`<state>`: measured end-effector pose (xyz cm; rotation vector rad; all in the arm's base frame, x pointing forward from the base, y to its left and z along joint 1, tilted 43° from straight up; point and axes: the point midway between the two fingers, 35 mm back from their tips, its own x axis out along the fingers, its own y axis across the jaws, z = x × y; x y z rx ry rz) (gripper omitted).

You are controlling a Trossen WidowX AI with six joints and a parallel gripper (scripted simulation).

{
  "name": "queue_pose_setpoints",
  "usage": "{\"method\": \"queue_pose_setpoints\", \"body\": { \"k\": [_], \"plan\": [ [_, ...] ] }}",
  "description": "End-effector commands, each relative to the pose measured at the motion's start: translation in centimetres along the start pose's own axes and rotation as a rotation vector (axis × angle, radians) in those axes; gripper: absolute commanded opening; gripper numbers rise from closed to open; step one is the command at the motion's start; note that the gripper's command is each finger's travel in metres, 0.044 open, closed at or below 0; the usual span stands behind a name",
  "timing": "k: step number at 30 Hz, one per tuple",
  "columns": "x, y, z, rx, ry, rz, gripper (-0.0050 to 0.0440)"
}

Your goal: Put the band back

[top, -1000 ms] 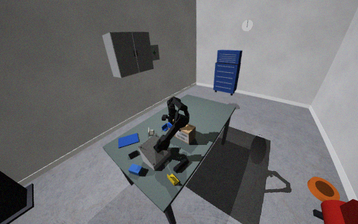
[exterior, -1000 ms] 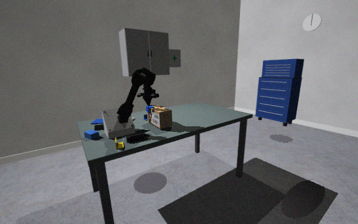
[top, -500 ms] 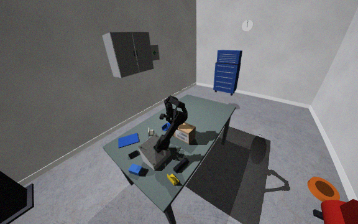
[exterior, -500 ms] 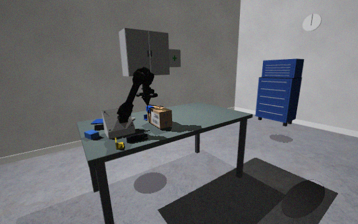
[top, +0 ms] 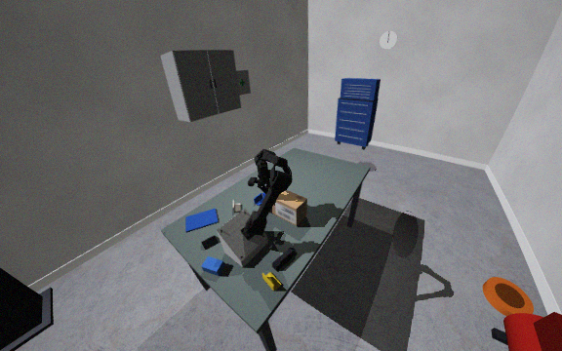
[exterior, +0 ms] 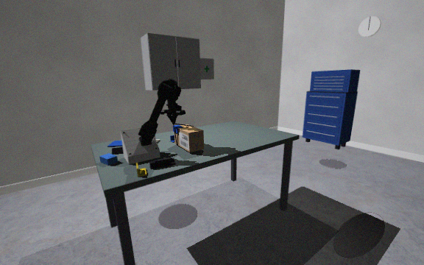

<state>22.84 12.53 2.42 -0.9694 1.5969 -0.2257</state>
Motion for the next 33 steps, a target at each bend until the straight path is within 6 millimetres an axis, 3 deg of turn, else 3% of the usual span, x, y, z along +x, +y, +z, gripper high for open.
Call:
{"method": "queue_pose_setpoints", "body": {
  "k": [1,12,33],
  "plan": [
    [0.0,1.2,-0.4,-0.022,0.023,0.023,0.0],
    [0.0,1.1,-0.3,-0.022,0.023,0.023,0.0],
    [0.1,-0.3,2.4,-0.022,0.023,0.023,0.0]
  ]
}}
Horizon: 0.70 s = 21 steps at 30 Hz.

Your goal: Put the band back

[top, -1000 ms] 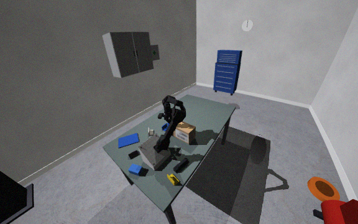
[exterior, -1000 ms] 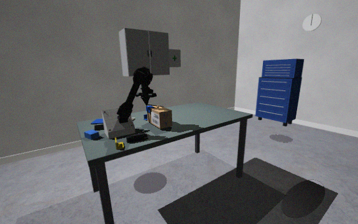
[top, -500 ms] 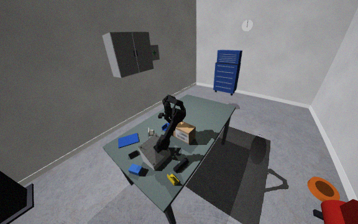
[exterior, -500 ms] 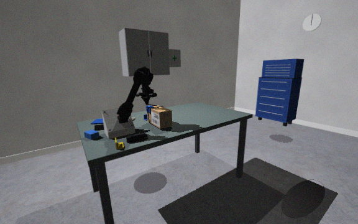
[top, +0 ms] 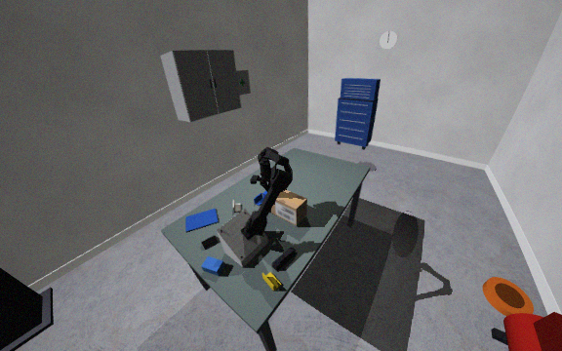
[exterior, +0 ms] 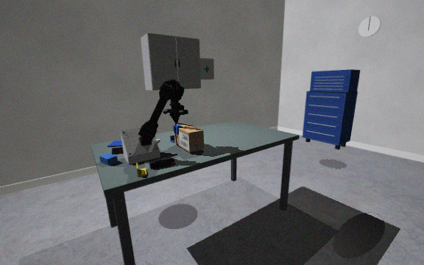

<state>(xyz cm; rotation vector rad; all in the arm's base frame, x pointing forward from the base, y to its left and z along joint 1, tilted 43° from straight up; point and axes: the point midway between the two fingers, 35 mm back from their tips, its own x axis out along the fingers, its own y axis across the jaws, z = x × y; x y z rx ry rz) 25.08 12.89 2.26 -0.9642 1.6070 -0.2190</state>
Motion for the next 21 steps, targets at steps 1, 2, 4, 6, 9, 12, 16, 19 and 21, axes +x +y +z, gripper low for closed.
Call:
{"method": "queue_pose_setpoints", "body": {
  "k": [1,2,4,6,9,12,16,19,21],
  "plan": [
    [0.11,0.3,0.42,-0.018,0.018,0.013,0.0],
    [0.12,0.22,0.56,-0.018,0.018,0.013,0.0],
    [0.14,0.11,0.74,-0.018,0.018,0.013,0.0],
    [0.14,0.1,0.77,-0.018,0.018,0.013,0.0],
    [0.14,0.1,0.77,-0.018,0.018,0.013,0.0],
    [0.15,0.1,0.77,-0.018,0.018,0.013,0.0],
    [0.32,0.1,0.77,-0.018,0.018,0.013,0.0],
    [0.47,0.1,0.77,-0.018,0.018,0.013,0.0],
    [0.57,0.1,0.77,-0.018,0.018,0.013,0.0]
  ]
}}
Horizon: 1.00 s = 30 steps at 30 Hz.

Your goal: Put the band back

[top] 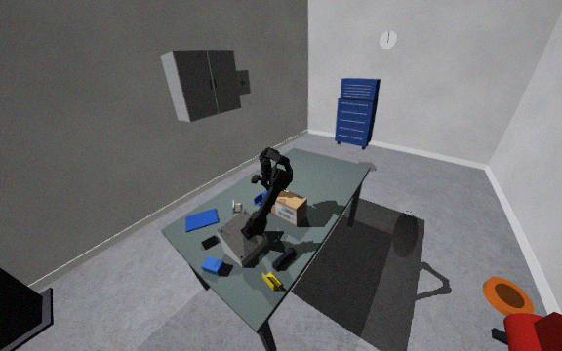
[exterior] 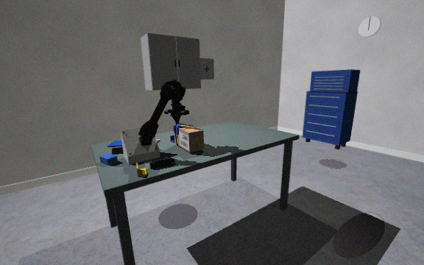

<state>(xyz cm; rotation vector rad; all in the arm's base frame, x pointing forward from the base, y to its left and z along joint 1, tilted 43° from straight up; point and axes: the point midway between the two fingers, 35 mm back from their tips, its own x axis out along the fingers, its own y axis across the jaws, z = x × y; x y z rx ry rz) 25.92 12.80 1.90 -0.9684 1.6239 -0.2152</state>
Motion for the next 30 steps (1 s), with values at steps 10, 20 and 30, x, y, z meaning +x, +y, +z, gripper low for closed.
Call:
{"method": "queue_pose_setpoints", "body": {
  "k": [10,20,30],
  "plan": [
    [0.6,0.3,0.0,-0.008,0.004,0.008,0.0],
    [1.0,0.3,0.0,-0.008,0.004,0.008,0.0],
    [1.5,0.3,0.0,-0.008,0.004,0.008,0.0]
  ]
}}
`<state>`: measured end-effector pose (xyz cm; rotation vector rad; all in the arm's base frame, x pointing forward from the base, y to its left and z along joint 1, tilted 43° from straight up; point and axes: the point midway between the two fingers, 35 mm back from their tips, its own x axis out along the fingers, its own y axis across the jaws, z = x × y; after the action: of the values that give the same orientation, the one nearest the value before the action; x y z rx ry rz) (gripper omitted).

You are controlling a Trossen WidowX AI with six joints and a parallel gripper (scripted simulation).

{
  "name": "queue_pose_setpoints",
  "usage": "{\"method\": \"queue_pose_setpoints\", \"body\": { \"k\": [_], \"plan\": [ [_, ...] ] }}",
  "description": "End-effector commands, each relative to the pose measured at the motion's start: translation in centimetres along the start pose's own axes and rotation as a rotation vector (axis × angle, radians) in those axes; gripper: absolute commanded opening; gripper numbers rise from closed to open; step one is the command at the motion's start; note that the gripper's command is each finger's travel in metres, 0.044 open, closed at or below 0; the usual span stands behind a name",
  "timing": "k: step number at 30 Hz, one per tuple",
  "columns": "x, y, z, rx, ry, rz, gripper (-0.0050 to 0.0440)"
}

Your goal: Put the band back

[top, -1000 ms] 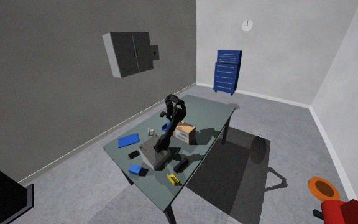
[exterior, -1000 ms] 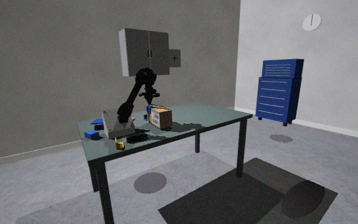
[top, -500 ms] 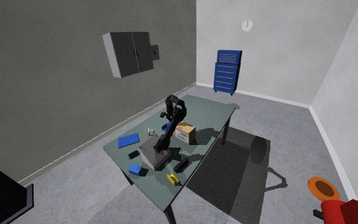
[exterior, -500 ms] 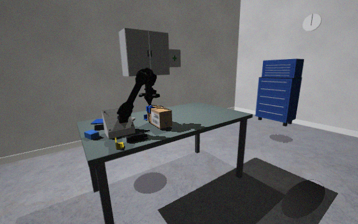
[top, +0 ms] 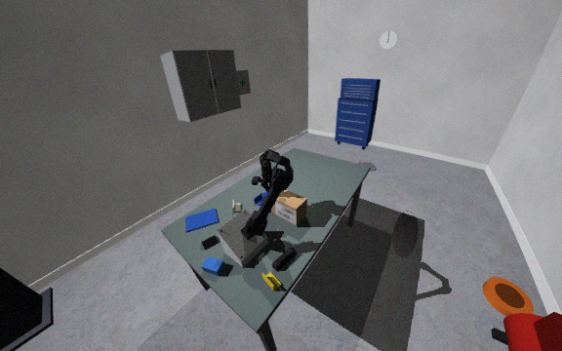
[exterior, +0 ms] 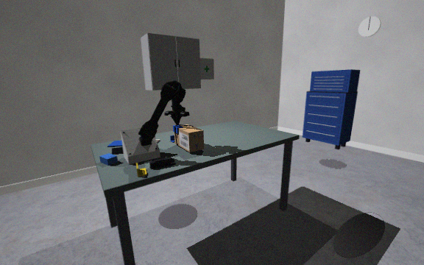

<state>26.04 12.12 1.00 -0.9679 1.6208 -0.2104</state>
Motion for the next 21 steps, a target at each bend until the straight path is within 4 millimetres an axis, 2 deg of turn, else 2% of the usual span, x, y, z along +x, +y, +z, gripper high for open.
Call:
{"method": "queue_pose_setpoints", "body": {
  "k": [1,11,16,21],
  "plan": [
    [0.43,0.28,-0.2,-0.007,0.009,0.007,0.0],
    [0.47,0.28,-0.2,-0.007,0.009,0.007,0.0],
    [0.26,0.05,0.0,0.0,-0.001,0.0,0.0119],
    [0.26,0.05,0.0,0.0,-0.001,0.0,0.0119]
  ]
}}
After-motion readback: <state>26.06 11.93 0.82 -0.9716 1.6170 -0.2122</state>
